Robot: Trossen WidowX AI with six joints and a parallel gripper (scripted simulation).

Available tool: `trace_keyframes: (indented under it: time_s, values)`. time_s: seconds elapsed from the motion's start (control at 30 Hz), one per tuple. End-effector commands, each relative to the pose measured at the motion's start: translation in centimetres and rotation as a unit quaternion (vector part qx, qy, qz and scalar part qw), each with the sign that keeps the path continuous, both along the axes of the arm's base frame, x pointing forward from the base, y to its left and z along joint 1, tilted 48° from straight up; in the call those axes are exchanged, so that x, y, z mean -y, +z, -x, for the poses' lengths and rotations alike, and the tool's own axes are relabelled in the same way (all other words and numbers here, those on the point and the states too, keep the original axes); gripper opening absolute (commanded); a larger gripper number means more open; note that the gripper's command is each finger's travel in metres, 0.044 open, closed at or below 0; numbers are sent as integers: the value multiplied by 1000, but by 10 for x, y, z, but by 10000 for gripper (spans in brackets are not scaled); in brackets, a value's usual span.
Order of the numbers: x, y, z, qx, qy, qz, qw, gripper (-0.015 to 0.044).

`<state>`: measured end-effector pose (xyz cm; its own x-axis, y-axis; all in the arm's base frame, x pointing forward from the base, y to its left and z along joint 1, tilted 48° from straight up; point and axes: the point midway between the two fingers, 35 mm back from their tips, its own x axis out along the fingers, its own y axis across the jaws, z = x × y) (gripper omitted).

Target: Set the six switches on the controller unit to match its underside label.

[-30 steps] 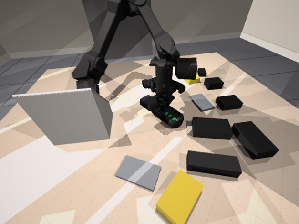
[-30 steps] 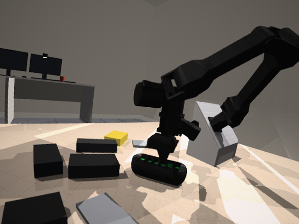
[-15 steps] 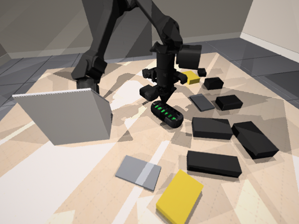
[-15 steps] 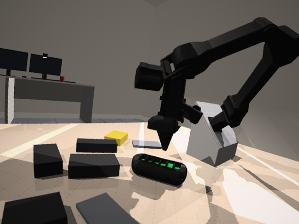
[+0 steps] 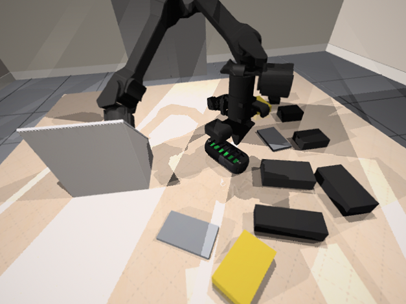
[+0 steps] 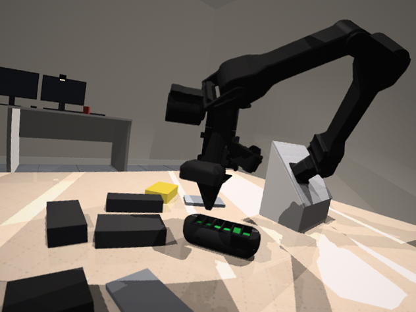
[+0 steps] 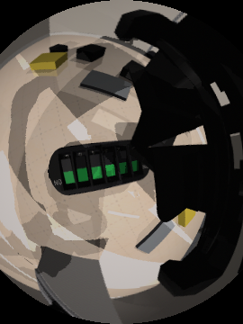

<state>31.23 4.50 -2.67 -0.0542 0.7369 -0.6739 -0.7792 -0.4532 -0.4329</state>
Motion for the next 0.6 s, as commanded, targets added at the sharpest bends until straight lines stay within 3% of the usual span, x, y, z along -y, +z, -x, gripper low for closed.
trace_keyframes:
  time_s: [0.0, 0.57]
  values:
    - [-4, -6, 0, -4, -2, 0, 1000, 0]
    - [-24, -23, 2, -4, -1, -1, 1000, 0]
